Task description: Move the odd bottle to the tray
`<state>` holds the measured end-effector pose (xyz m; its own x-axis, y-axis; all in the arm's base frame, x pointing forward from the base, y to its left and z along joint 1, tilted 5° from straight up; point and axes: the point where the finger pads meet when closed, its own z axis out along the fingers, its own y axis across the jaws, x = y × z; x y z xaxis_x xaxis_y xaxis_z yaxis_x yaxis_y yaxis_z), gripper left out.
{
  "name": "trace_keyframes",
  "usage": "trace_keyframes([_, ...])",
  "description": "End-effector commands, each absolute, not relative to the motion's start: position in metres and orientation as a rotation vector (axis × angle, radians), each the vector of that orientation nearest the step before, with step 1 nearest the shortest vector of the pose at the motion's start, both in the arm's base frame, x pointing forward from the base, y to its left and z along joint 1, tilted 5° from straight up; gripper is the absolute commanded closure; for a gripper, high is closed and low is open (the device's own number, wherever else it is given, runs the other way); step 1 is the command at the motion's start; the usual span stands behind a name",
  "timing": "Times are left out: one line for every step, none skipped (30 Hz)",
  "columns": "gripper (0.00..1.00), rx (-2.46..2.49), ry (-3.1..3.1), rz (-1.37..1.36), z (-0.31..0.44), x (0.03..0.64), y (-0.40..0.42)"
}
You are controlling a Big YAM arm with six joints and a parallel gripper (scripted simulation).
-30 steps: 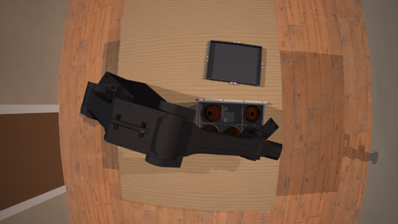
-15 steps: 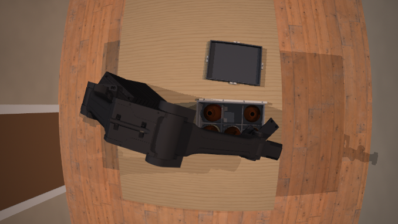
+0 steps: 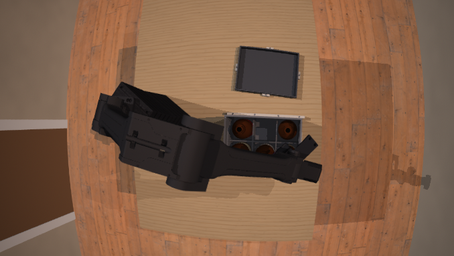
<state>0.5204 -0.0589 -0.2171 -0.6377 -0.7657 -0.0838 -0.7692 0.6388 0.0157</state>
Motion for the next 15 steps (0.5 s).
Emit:
trace_keyframes([0.39,-1.308,2.752,0.053,-0.218,0.535,-0.054])
trace_keyframes([0.39,-1.307,2.748,0.049,-0.216,0.537,-0.054])
trace_keyframes([0.39,-1.305,2.743,0.043,-0.214,0.540,-0.054])
trace_keyframes([0.39,-1.303,2.739,0.039,-0.213,0.543,-0.054])
trace_keyframes([0.39,-1.302,2.738,0.038,-0.213,0.544,-0.054])
trace_keyframes([0.39,-1.303,2.742,0.041,-0.217,0.542,-0.054])
trace_keyframes([0.39,-1.304,2.747,0.047,-0.221,0.540,-0.053])
trace_keyframes([0.39,-1.305,2.751,0.050,-0.224,0.539,-0.053])
trace_keyframes([0.39,-1.305,2.751,0.050,-0.224,0.539,-0.053])
trace_keyframes([0.39,-1.305,2.751,0.050,-0.224,0.539,-0.053])
trace_keyframes([0.39,-1.291,2.716,0.014,-0.201,0.554,-0.055])
trace_keyframes([0.39,-1.293,2.723,0.021,-0.207,0.551,-0.054])
trace_keyframes([0.39,-1.297,2.737,0.035,-0.217,0.545,-0.054])
trace_keyframes([0.39,-1.302,2.752,0.050,-0.227,0.539,-0.053])
trace_keyframes([0.39,-1.301,2.753,0.051,-0.229,0.539,-0.053])
